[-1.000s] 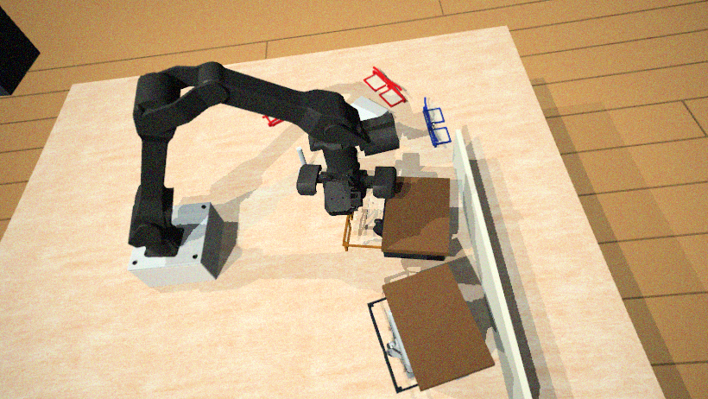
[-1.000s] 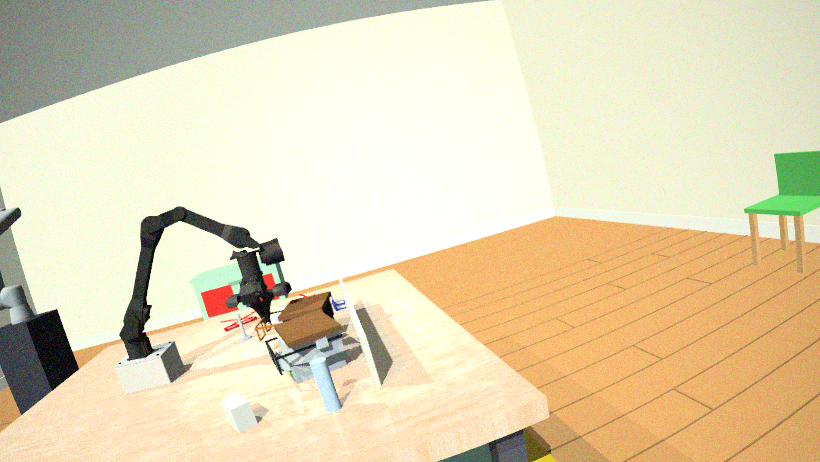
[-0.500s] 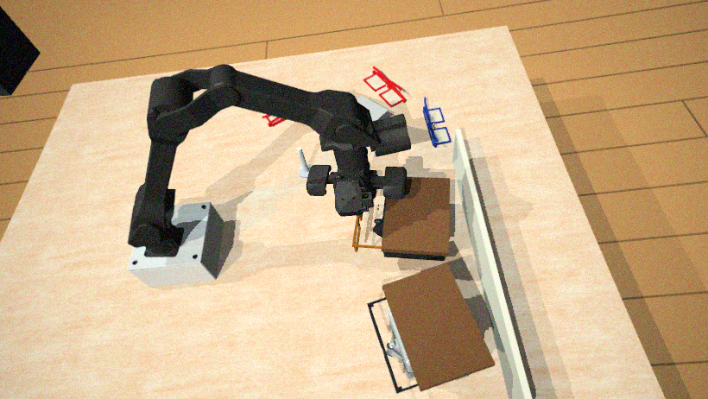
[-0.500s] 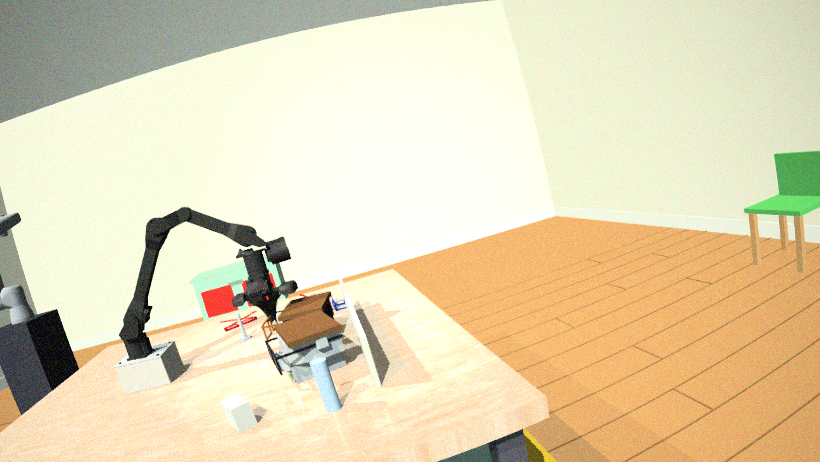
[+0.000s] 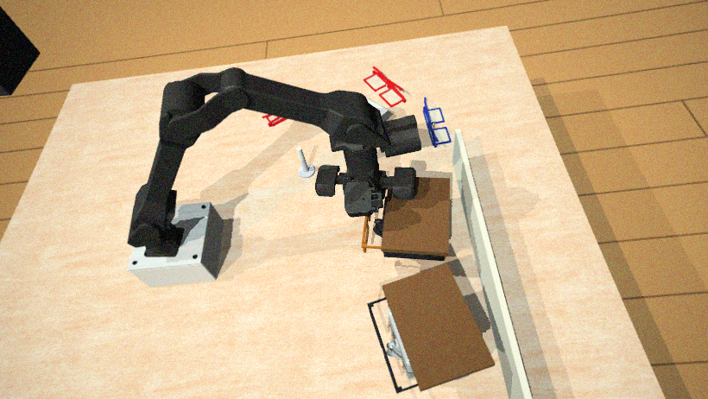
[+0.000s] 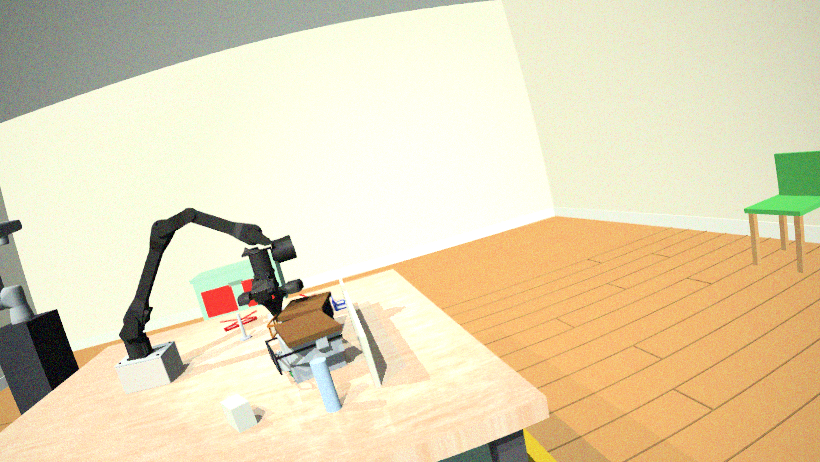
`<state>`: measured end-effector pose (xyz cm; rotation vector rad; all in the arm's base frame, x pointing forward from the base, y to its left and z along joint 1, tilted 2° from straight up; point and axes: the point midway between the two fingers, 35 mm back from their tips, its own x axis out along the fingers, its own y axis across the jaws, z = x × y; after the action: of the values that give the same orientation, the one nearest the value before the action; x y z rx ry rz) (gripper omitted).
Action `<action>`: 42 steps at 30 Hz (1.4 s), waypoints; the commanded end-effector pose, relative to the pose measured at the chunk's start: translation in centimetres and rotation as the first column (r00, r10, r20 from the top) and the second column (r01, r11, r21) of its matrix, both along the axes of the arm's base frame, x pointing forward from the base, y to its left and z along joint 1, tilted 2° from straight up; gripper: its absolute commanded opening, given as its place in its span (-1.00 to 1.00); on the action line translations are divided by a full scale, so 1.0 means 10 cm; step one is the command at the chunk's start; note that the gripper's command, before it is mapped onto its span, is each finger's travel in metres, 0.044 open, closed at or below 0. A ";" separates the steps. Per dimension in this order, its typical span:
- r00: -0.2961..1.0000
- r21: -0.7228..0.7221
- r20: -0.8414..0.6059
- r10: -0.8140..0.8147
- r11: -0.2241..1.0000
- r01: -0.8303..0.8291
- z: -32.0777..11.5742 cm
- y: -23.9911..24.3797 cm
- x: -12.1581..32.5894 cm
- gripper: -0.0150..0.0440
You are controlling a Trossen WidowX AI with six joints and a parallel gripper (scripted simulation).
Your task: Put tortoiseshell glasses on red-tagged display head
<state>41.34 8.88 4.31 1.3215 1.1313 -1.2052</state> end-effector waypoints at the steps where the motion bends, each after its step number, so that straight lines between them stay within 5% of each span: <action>1: 1.000 -0.001 0.003 0.002 1.000 -0.002 0.01 0.00 0.04 -0.49; 30: 1.000 -0.001 0.003 0.002 1.000 -0.002 -0.06 0.00 0.05 -0.49; 34: 1.000 0.001 0.004 0.000 1.000 0.000 -0.04 0.00 0.05 -0.14; 42: 1.000 0.001 0.004 0.000 1.000 0.000 -0.04 0.00 0.05 -0.13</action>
<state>41.83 8.89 3.87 1.3238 1.1290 -1.2021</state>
